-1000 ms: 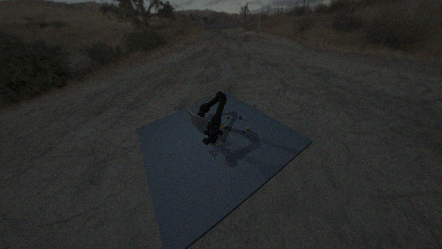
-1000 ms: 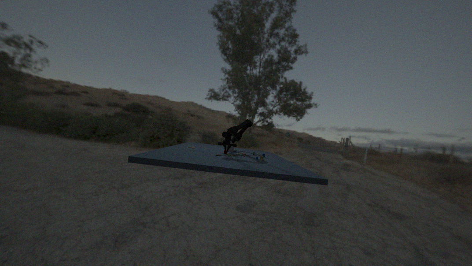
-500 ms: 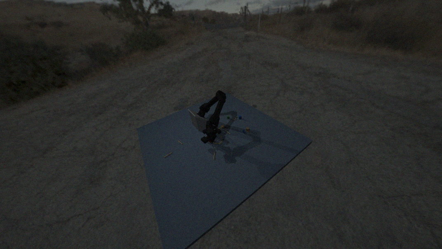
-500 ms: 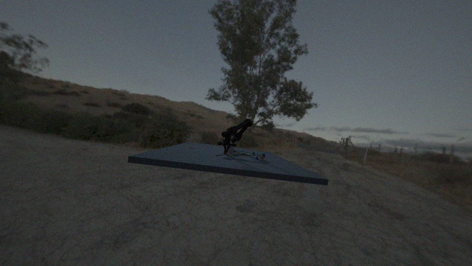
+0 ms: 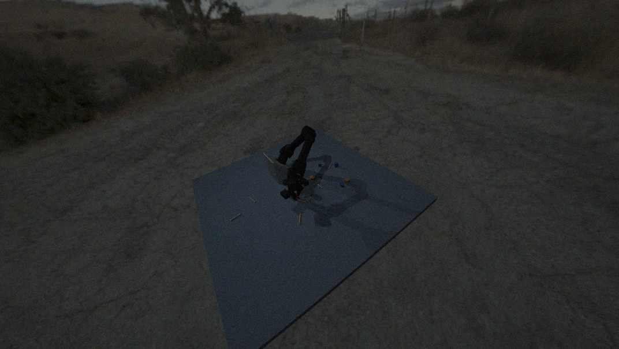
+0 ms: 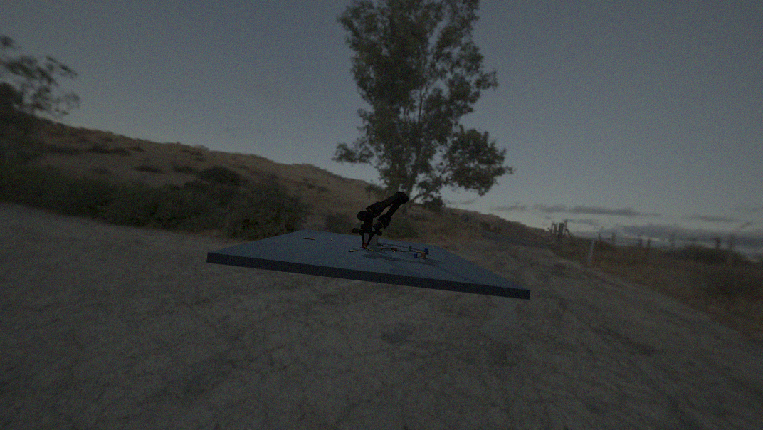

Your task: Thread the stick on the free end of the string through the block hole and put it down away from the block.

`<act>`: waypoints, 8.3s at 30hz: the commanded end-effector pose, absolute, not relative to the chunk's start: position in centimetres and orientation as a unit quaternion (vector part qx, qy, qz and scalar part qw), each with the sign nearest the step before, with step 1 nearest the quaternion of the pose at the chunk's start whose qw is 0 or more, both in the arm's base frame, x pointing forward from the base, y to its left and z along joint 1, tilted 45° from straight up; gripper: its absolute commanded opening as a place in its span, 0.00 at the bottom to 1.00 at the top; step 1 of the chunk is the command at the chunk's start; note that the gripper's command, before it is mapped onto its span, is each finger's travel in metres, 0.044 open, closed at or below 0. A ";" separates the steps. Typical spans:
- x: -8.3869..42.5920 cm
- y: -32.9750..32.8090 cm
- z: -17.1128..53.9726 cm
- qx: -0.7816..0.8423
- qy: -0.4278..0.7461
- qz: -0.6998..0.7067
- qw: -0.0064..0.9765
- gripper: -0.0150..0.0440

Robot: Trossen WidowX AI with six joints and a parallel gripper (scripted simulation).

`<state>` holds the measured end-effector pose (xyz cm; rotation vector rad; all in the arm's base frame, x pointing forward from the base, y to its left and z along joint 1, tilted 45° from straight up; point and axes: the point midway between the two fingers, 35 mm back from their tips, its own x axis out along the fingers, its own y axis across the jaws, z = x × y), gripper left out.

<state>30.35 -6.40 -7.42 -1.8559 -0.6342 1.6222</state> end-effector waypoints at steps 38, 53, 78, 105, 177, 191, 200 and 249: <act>25.4 -10.8 -3.6 -0.516 -0.650 -0.003 -0.558 0.46; 24.1 -10.4 -3.9 -0.276 -0.607 -0.243 -0.705 0.46; 24.6 -9.1 -5.4 -0.276 -0.607 -0.242 -0.705 0.46; 25.2 -6.0 -8.6 -0.277 -0.606 -0.243 -0.705 0.46; 22.8 -4.5 -9.8 -0.281 -0.597 -0.232 -0.715 0.25; 21.1 -4.3 -9.9 -0.282 -0.597 -0.232 -0.714 0.25; 20.0 -4.2 -10.0 -0.282 -0.598 -0.233 -0.713 0.25; 15.0 -4.3 -12.6 -0.262 -0.588 -0.255 -0.721 0.25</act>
